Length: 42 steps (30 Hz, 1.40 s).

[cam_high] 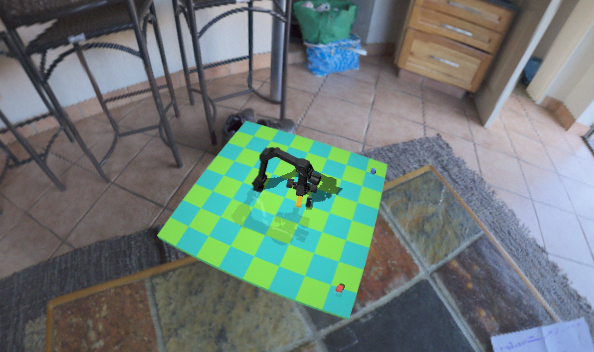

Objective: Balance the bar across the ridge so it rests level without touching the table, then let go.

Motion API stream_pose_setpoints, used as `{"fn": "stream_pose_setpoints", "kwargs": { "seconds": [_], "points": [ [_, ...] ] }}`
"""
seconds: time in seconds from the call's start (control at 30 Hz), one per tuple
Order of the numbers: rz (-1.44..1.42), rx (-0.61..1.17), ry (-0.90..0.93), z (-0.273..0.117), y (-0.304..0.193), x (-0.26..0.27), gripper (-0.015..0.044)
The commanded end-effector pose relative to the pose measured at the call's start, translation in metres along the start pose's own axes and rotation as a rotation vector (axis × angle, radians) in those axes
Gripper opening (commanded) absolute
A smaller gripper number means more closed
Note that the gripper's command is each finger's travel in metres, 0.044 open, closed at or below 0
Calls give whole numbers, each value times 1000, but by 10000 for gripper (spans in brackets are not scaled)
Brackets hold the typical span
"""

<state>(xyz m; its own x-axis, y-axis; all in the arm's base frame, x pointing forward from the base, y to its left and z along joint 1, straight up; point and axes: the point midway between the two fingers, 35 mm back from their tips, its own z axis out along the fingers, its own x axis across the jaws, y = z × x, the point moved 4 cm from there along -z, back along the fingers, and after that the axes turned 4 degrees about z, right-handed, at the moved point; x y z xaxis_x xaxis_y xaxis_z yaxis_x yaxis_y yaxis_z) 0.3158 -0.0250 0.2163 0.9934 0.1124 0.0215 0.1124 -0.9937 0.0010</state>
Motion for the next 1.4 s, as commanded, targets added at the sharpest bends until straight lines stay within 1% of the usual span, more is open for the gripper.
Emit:
{"fn": "stream_pose_setpoints", "kwargs": {
  "seconds": [0.0, 0.67, 1.37],
  "points": [
    [-8, -3, 4, -1, -10, 11, 0],
    [-57, 2, 7, 8, -70, 51, 0],
    [-57, 2, 7, 37, -71, 53, 0]
  ]
}}
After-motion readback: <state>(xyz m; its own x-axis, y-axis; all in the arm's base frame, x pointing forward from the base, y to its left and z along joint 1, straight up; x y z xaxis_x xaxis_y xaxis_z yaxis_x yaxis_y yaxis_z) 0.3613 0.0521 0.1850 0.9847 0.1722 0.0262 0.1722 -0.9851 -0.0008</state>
